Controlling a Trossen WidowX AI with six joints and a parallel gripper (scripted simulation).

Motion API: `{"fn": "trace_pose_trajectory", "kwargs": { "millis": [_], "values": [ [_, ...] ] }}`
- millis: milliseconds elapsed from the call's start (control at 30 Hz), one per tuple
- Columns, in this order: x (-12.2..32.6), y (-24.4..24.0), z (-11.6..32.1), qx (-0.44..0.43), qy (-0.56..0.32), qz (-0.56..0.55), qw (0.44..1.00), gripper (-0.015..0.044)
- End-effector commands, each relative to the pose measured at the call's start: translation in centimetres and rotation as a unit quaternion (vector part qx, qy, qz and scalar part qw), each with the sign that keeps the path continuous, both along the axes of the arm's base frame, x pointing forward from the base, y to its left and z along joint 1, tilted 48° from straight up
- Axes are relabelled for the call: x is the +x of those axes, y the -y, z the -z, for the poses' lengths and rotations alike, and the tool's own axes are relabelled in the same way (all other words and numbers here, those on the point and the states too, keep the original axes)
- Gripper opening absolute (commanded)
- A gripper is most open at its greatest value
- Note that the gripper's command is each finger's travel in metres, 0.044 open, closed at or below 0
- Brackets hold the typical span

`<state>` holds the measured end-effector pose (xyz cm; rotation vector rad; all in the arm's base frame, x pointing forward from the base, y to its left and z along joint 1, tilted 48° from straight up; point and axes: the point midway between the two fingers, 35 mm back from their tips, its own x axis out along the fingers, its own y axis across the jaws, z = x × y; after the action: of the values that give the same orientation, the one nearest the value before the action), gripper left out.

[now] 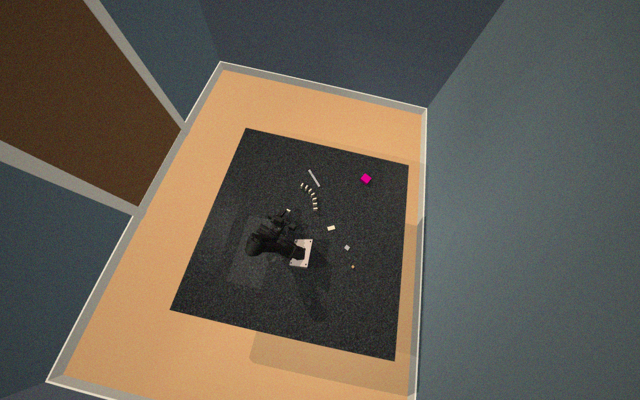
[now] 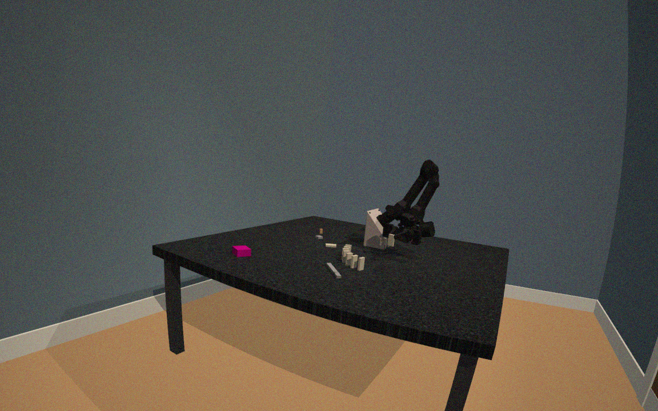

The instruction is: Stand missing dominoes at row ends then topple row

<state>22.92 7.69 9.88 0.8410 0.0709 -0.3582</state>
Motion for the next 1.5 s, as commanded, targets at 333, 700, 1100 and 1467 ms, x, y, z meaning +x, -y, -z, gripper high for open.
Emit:
{"fn": "trace_pose_trajectory", "kwargs": {
  "millis": [333, 700, 1100, 1467],
  "values": [
    [0.2, -1.6, 1.5, 0.002, 0.004, 0.000, 1.000, 0.0107],
    [0.1, -2.7, 2.9, 0.000, 0.006, -0.001, 1.000, 0.0107],
    [-0.2, -3.5, 4.5, -0.002, 0.010, -0.003, 1.000, 0.0107],
    [-0.2, -3.5, 4.5, -0.002, 0.010, -0.003, 1.000, 0.0133]
  ]
}}
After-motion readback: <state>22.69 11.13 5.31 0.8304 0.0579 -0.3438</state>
